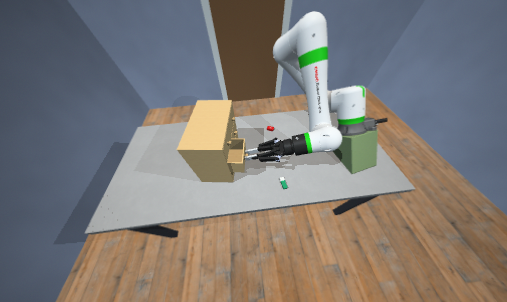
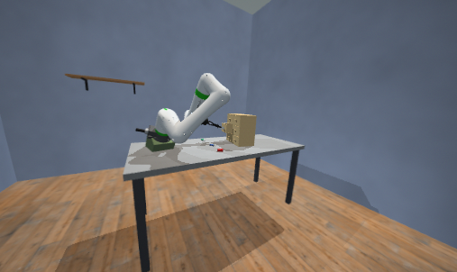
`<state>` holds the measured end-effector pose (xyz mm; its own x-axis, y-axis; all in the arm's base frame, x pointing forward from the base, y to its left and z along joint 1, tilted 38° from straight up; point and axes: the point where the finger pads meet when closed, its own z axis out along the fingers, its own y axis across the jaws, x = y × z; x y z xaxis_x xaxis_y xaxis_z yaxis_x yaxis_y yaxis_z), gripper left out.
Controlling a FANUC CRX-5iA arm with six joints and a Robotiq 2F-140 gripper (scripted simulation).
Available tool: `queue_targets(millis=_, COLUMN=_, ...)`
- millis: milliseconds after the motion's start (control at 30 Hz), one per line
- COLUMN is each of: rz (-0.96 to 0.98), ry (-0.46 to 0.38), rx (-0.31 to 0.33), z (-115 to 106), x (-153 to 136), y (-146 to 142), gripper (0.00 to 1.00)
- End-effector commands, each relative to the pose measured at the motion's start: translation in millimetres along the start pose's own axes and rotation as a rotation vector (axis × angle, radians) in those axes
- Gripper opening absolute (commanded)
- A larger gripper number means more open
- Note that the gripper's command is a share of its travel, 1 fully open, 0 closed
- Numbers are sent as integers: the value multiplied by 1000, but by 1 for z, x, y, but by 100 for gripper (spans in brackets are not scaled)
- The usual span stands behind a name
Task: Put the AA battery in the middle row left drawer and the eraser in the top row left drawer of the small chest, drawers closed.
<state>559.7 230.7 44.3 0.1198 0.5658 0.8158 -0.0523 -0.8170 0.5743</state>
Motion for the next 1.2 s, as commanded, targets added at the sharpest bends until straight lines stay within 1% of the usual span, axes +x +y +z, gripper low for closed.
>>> queue_targets(millis=0, rz=0, ry=0, rx=0, z=-2, x=-1, y=0, gripper=20)
queue_targets(millis=100, rz=0, ry=0, rx=0, z=-11, x=-4, y=0, gripper=20)
queue_targets(millis=267, rz=0, ry=0, rx=0, z=-35, x=-12, y=0, gripper=20)
queue_targets(millis=333, rz=0, ry=0, rx=0, z=-35, x=-12, y=0, gripper=20)
queue_targets(millis=467, rz=0, ry=0, rx=0, z=-46, x=-16, y=0, gripper=20)
queue_targets(millis=667, rz=0, ry=0, rx=0, z=-49, x=-17, y=0, gripper=20)
queue_targets(millis=733, rz=0, ry=0, rx=0, z=-55, x=-17, y=0, gripper=20)
queue_targets(millis=833, rz=0, ry=0, rx=0, z=-70, x=-16, y=0, gripper=20)
queue_targets(millis=900, rz=0, ry=0, rx=0, z=-70, x=-16, y=0, gripper=20)
queue_targets(millis=1067, rz=0, ry=0, rx=0, z=-94, x=-15, y=0, gripper=20)
queue_targets(millis=1167, rz=0, ry=0, rx=0, z=-100, x=-15, y=0, gripper=20)
